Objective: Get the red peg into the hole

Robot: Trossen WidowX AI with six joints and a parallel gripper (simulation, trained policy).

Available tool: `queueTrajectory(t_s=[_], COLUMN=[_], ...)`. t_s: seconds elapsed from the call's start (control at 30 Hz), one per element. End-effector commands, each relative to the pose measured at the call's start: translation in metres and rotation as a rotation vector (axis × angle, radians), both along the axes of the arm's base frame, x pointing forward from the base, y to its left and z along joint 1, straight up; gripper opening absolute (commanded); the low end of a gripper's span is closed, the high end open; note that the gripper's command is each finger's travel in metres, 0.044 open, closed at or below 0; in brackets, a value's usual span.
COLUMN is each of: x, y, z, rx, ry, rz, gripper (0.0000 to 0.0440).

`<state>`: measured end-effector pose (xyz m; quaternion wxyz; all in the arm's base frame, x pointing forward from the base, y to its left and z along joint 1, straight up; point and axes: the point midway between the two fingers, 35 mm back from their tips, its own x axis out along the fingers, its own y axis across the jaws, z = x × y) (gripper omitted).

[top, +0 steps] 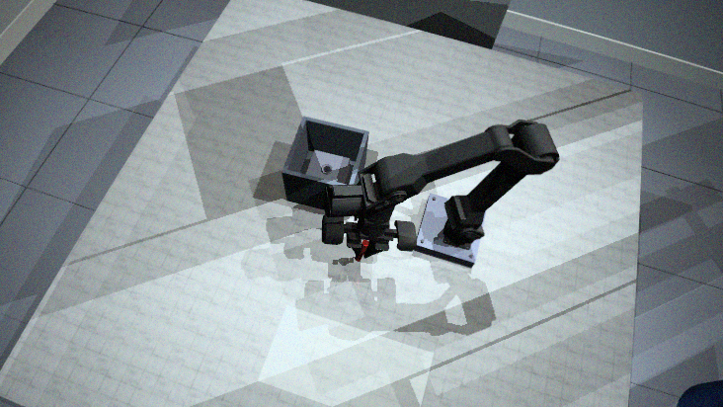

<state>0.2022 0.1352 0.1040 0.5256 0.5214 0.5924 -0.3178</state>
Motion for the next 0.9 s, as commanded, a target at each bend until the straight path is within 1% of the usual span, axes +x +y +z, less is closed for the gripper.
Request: queueTrajectory(t_s=[0.0, 0.3, 0.47, 0.63, 0.87], x=[0.007, 0.021, 0.028, 0.035, 0.041], y=[-0.005, -0.029, -0.047, -0.066, -0.092], z=[0.022, 0.063, 0.080, 0.089, 0.092], rx=[0.006, -0.030, -0.071, -0.118, -0.173], ry=[-0.058, -0.170, -0.212, -0.230, -0.215], rz=[0.012, 0.010, -0.004, -0.025, -0.056], gripper=[0.0000, 0.0000, 0.0000, 0.0000, 0.0000])
